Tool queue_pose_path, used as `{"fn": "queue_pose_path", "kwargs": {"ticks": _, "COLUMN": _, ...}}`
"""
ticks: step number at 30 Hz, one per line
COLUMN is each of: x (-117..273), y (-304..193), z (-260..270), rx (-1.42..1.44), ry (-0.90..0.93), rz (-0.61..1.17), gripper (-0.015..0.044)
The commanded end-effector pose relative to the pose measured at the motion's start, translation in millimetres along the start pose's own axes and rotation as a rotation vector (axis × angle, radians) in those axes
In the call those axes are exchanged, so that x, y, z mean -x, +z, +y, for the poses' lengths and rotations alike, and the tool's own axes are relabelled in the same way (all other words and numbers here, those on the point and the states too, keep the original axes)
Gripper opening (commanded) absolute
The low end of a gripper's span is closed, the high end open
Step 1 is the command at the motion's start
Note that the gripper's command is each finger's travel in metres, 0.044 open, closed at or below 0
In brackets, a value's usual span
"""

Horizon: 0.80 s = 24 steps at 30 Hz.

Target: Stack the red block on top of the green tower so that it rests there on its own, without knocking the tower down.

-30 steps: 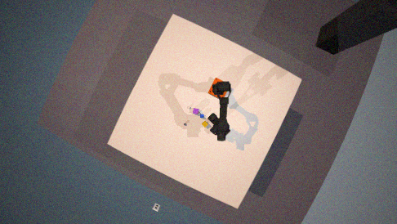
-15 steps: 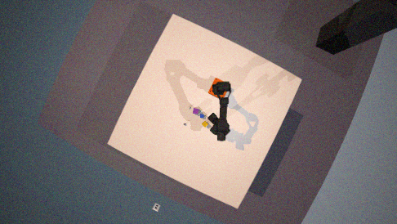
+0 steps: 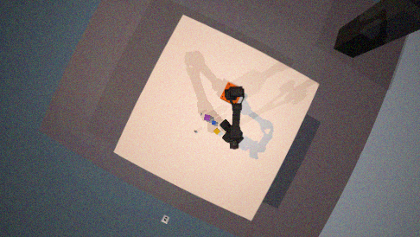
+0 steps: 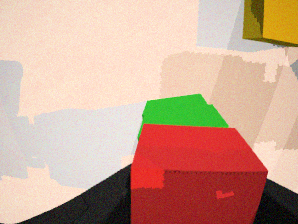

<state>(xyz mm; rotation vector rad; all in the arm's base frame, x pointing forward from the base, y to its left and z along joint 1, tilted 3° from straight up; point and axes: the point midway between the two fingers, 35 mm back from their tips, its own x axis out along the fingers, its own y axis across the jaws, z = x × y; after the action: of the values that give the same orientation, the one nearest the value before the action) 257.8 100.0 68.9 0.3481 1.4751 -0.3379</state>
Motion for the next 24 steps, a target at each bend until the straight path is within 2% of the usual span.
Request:
{"fn": "queue_pose_path", "kwargs": {"ticks": 1, "x": -0.8, "y": -0.8, "z": -1.1, "rx": 0.003, "ry": -0.004, "rz": 0.003, "gripper": 0.0000}}
{"fn": "queue_pose_path", "kwargs": {"ticks": 4, "x": 5.8, "y": -0.8, "z": -0.7, "rx": 0.003, "ry": -0.004, "rz": 0.003, "gripper": 0.0000}}
{"fn": "queue_pose_path", "kwargs": {"ticks": 20, "x": 0.7, "y": -0.9, "z": -1.0, "rx": 0.000, "ry": -0.004, "rz": 0.004, "gripper": 0.0420}}
{"fn": "queue_pose_path", "kwargs": {"ticks": 21, "x": 0.7, "y": -0.9, "z": -1.0, "rx": 0.000, "ry": -0.004, "rz": 0.004, "gripper": 0.0440}}
{"fn": "queue_pose_path", "kwargs": {"ticks": 24, "x": 0.7, "y": -0.9, "z": -1.0, "rx": 0.000, "ry": -0.004, "rz": 0.004, "gripper": 0.0440}}
